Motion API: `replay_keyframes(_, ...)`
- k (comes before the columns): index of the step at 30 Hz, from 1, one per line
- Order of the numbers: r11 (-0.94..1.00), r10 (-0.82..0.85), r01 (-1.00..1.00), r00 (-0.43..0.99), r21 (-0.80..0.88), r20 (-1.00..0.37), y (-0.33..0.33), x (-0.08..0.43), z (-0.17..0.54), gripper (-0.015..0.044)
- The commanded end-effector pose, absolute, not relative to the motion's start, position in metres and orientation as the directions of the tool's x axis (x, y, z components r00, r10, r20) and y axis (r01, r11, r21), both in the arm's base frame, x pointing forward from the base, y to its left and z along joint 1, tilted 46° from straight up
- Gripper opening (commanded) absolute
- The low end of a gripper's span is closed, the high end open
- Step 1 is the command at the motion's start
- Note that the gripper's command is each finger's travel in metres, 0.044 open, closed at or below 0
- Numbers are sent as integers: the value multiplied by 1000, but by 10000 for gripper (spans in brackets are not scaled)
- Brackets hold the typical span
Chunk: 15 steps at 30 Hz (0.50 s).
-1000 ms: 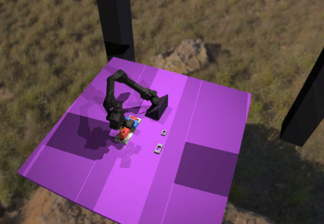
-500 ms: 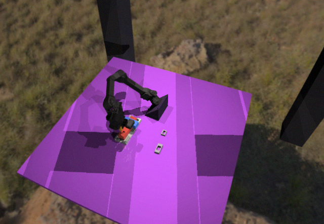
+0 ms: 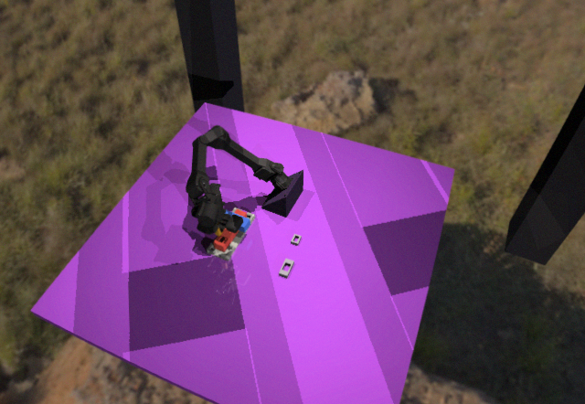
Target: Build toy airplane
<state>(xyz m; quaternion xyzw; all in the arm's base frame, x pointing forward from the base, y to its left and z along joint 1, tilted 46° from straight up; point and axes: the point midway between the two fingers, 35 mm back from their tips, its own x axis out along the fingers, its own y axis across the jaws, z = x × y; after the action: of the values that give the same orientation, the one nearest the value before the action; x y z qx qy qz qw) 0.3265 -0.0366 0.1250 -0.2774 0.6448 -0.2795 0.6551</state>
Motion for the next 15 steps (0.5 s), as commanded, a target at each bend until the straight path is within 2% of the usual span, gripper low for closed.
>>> replay_keyframes(1,693,-721,12,9,-721,-693,-36,326,124,65)
replay_keyframes(15,693,-721,12,9,-721,-693,-36,324,122,65)
